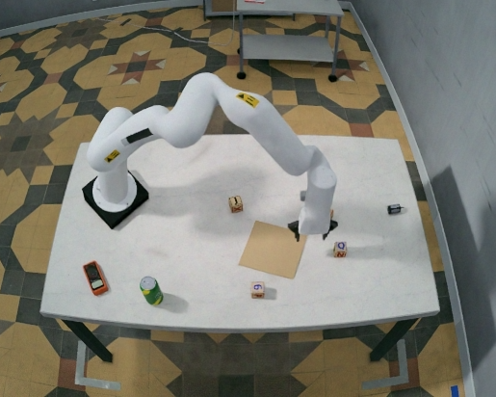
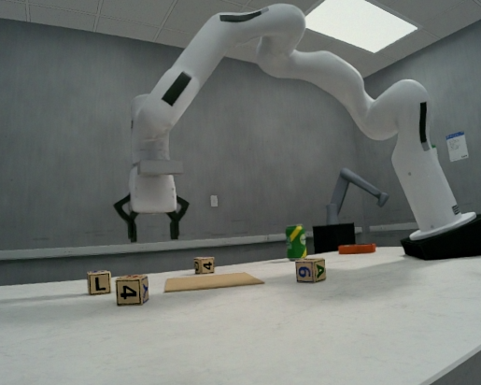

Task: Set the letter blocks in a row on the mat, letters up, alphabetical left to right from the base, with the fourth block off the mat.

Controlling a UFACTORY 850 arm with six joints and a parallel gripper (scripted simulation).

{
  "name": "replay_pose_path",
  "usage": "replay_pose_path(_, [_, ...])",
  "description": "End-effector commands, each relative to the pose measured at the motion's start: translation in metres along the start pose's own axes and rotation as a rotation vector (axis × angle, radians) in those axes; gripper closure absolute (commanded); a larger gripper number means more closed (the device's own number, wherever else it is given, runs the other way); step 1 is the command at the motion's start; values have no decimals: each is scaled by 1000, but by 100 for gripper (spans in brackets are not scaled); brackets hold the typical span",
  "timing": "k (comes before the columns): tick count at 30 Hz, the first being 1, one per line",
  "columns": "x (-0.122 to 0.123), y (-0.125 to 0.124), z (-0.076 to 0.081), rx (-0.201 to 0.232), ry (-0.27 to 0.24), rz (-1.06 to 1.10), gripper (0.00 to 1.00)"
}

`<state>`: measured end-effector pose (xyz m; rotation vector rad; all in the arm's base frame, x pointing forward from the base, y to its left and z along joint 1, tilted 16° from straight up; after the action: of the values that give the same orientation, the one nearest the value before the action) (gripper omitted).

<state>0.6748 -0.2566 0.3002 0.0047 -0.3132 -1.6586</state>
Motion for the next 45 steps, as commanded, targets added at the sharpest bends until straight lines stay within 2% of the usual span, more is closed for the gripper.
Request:
replay_pose_path(1, [-16,14,2,-1,7,138,0])
replay_pose_path(3, [-16,14,2,-1,7,138,0])
replay_pose_path(4, [-26,20,3,0,7,212,0])
replay_pose_path(18, [-73,48,6,1,2,550,0])
replay_pose_path(20, [-73,48,6,1,2,550,0])
replay_pose_path(21, [-84,53,7,1,0,624,0])
replay_pose_path(35, [-135,75,12,2,-8,963,0])
replay_pose_path(45, [-149,81,13,2,-11,1056,0])
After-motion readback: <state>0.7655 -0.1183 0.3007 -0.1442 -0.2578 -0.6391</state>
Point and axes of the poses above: the point where the finger pads meet when closed, its own z axis back along the fingers, its own y axis across the jaws, x = y × z, the point moved 7 cm from there along z, back along the fingers, and after that the axes turned 2 degrees about -z, right-handed, at the moved point
